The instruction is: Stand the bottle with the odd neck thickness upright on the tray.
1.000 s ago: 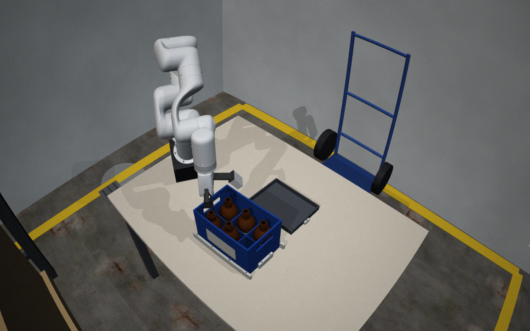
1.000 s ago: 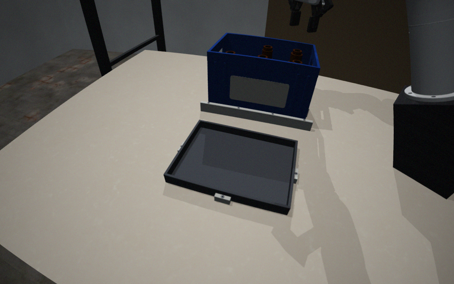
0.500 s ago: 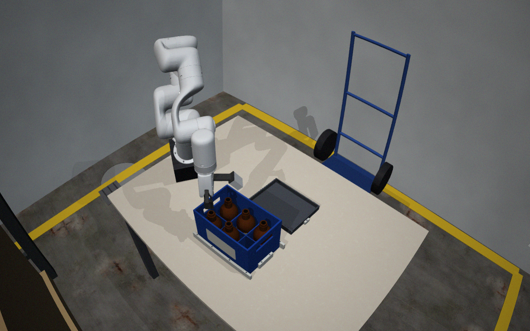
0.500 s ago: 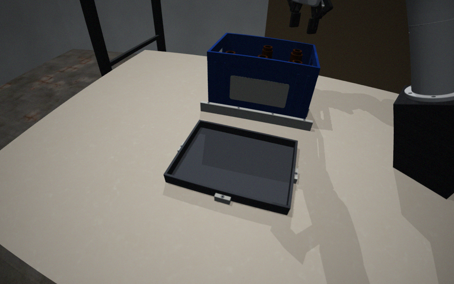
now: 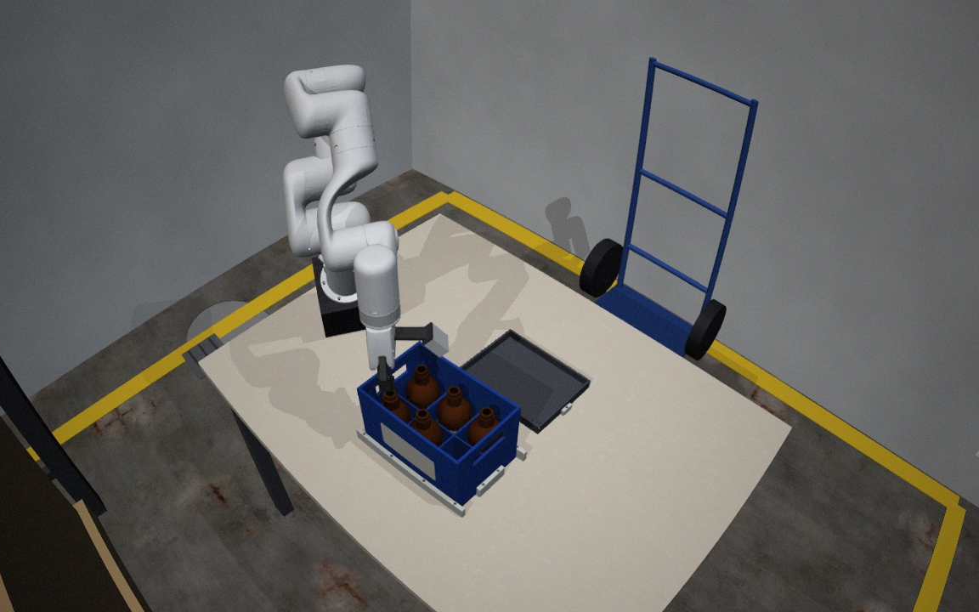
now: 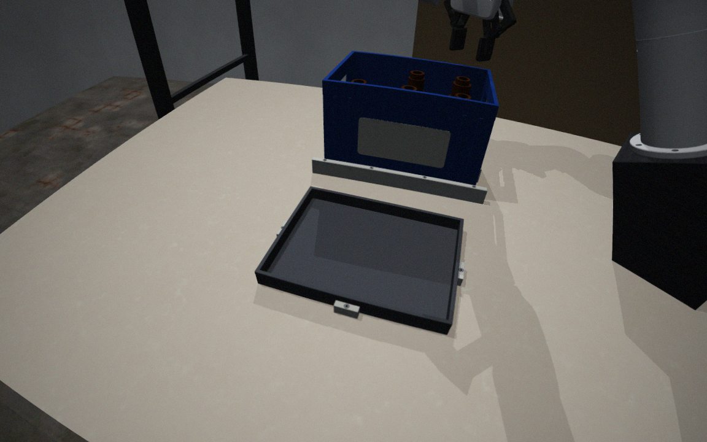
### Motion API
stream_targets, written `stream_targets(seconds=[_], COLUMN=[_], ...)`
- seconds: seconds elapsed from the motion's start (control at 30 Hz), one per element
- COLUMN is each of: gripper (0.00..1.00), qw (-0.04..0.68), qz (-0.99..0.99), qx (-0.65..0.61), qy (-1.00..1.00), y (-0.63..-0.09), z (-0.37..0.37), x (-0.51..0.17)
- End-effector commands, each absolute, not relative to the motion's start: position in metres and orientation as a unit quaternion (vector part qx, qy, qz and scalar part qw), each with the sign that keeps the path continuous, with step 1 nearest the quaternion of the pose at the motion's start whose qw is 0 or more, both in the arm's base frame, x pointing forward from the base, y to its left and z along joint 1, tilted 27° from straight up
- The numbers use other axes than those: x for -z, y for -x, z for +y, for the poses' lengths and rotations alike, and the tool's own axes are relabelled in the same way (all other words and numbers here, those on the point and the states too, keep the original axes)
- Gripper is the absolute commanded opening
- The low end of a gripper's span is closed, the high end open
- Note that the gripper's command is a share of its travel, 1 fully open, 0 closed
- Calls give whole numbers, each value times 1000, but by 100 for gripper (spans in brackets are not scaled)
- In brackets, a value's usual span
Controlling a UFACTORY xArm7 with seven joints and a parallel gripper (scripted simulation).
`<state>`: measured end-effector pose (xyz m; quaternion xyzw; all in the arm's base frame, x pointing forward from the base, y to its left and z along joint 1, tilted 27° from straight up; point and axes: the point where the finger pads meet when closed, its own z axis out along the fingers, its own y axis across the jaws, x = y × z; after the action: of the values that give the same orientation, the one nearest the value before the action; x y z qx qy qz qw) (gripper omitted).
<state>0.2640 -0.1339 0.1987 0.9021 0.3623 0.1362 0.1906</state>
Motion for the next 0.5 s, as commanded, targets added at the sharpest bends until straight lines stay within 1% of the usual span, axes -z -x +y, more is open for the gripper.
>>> stream_targets(seconds=[0.0,0.47], gripper=[65,65], qw=[192,192], qz=[362,362], qx=[-137,-137], qy=[-902,-902], y=[-267,-273], z=[-135,-139], x=[-196,-183])
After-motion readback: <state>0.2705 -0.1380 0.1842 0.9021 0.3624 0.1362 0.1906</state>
